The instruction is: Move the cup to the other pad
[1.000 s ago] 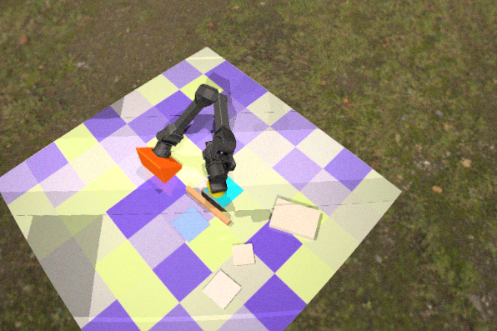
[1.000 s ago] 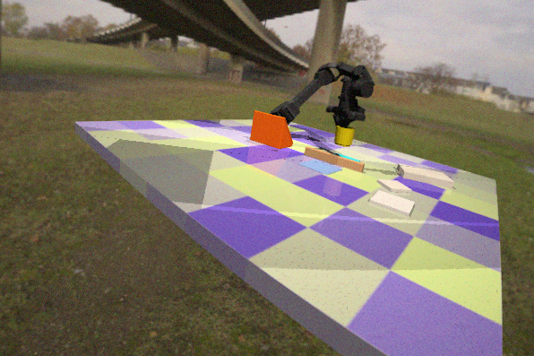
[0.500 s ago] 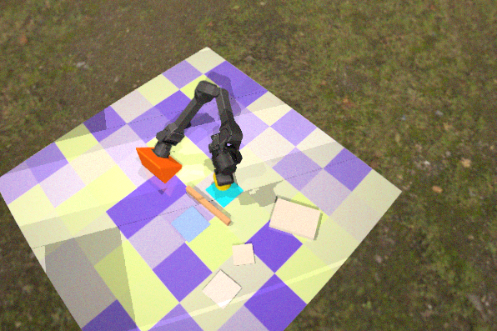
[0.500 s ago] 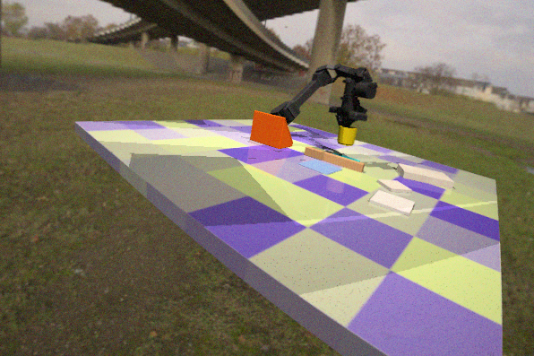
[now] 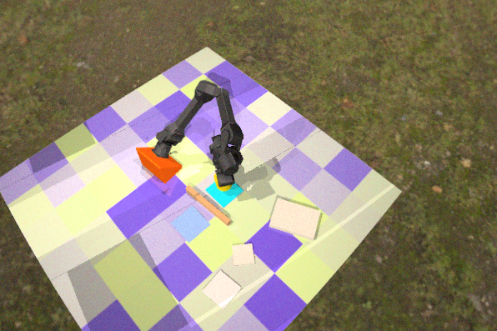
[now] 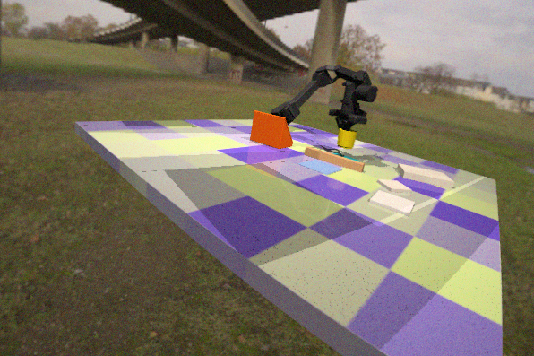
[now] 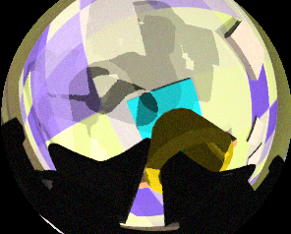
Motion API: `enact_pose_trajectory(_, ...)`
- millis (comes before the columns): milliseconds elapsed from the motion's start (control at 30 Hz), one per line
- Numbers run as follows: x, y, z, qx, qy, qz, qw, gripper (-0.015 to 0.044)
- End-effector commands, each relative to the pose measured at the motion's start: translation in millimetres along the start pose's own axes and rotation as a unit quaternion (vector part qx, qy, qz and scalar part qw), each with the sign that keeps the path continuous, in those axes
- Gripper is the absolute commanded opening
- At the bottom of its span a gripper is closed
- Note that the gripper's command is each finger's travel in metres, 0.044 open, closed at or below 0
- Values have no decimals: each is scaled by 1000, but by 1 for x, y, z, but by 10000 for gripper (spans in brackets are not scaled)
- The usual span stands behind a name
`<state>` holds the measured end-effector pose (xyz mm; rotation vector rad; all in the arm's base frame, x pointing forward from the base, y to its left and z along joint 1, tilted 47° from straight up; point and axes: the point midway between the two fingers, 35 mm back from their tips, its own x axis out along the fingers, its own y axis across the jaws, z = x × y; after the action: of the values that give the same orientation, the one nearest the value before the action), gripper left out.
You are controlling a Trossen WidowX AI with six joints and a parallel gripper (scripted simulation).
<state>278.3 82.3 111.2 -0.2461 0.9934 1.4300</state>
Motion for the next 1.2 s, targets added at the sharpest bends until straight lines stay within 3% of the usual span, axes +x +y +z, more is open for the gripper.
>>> enact_pose_trajectory(0,7,1,0,3,-2,3,1000,0)
enact_pose_trajectory(1167,41,2,1,0,-1,1,1000,0)
